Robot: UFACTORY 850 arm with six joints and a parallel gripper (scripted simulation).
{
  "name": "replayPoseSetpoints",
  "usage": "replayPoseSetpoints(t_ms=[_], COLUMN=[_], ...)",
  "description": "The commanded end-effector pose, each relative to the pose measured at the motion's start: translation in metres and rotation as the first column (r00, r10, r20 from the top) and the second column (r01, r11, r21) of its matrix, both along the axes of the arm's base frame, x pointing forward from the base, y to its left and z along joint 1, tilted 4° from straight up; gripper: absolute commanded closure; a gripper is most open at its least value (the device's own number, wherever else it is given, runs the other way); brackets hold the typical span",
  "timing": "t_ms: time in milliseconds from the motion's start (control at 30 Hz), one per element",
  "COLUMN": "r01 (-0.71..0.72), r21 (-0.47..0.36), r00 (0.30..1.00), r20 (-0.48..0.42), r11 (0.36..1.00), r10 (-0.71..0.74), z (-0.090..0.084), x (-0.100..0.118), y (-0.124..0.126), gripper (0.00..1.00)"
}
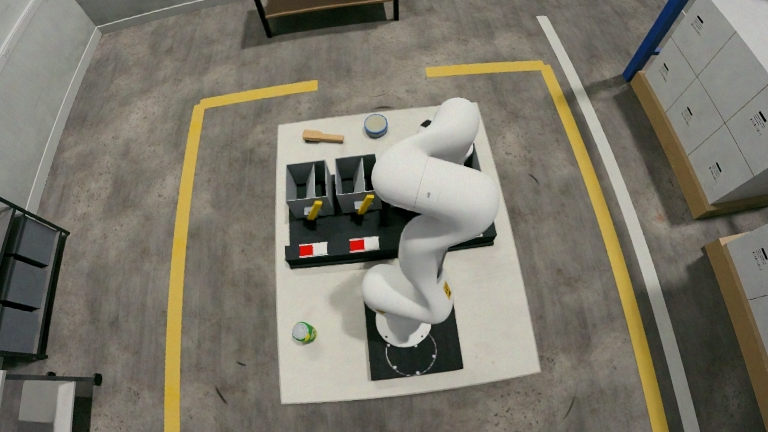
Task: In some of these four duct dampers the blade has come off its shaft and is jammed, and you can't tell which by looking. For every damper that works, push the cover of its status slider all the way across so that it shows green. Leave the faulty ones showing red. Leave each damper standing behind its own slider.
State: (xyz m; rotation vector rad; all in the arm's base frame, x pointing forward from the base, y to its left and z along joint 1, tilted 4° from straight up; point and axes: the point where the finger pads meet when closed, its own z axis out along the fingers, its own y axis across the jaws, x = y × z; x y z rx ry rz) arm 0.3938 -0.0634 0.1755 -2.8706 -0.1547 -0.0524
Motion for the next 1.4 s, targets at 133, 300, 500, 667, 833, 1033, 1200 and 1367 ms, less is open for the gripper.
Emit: replayPoseSetpoints(t_ms=[133,300,500,667,833,1033,1200,1367], r01=[-0.001,-0.002,-0.003,-0.005,-0.006,-0.008,-0.009,-0.01], r21=[0.018,0.034,0.066,0.1,0.124,0.178,0.225,0.251], r00=[1.0,1.0,1.0,1.0,1.0,1.0,1.0,1.0], r20=[0.0,-0.002,-0.005,-0.009,-0.011,-0.016,-0.02,-0.022], r11=[1.0,0.999,0.998,0.995,0.992,0.984,0.974,0.968], r10=[0.001,0.002,0.003,0.006,0.007,0.011,0.014,0.016], z=[0.0,-0.001,-0.002,-0.003,-0.004,-0.006,-0.008,-0.009], x=[0.001,0.001,0.001,0.002,0.002,0.003,0.003,0.003], y=[-0.002,-0.004,-0.007,-0.01,-0.012,-0.017,-0.021,-0.024], gripper=[0.81,0.81,0.81,0.81,0.81,0.81,0.81,0.81])
